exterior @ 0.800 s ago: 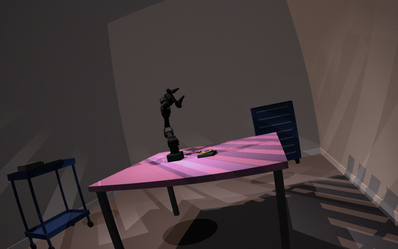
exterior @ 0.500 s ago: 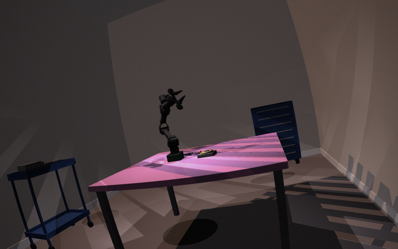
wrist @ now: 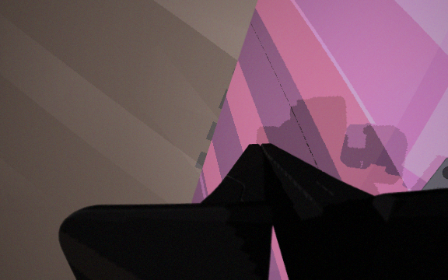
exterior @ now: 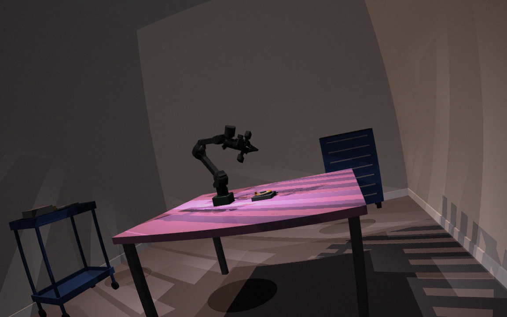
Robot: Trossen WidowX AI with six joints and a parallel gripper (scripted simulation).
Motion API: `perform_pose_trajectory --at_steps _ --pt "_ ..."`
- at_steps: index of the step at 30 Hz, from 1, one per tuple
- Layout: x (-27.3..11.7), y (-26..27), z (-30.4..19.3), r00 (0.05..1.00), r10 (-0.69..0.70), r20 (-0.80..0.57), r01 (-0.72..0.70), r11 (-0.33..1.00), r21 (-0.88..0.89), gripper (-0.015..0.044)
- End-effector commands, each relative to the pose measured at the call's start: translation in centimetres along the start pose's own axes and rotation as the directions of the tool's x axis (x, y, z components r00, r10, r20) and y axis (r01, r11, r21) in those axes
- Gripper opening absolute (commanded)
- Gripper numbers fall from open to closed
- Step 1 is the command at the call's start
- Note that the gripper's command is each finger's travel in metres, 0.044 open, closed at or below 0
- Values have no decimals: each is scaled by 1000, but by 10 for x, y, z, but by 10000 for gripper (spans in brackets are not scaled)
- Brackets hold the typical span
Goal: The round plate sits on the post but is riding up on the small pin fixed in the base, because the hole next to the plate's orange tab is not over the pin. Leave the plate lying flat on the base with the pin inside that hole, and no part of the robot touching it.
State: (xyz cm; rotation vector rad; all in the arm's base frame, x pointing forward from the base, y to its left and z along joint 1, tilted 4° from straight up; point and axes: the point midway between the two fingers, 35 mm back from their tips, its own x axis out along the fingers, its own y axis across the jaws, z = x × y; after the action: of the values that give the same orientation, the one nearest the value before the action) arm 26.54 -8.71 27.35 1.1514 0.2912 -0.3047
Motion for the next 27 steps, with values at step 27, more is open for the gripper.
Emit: perform_pose_trajectory --at_steps 27 --pt "43 -184 -158 427 -848 -313 -5 344 -939 0"
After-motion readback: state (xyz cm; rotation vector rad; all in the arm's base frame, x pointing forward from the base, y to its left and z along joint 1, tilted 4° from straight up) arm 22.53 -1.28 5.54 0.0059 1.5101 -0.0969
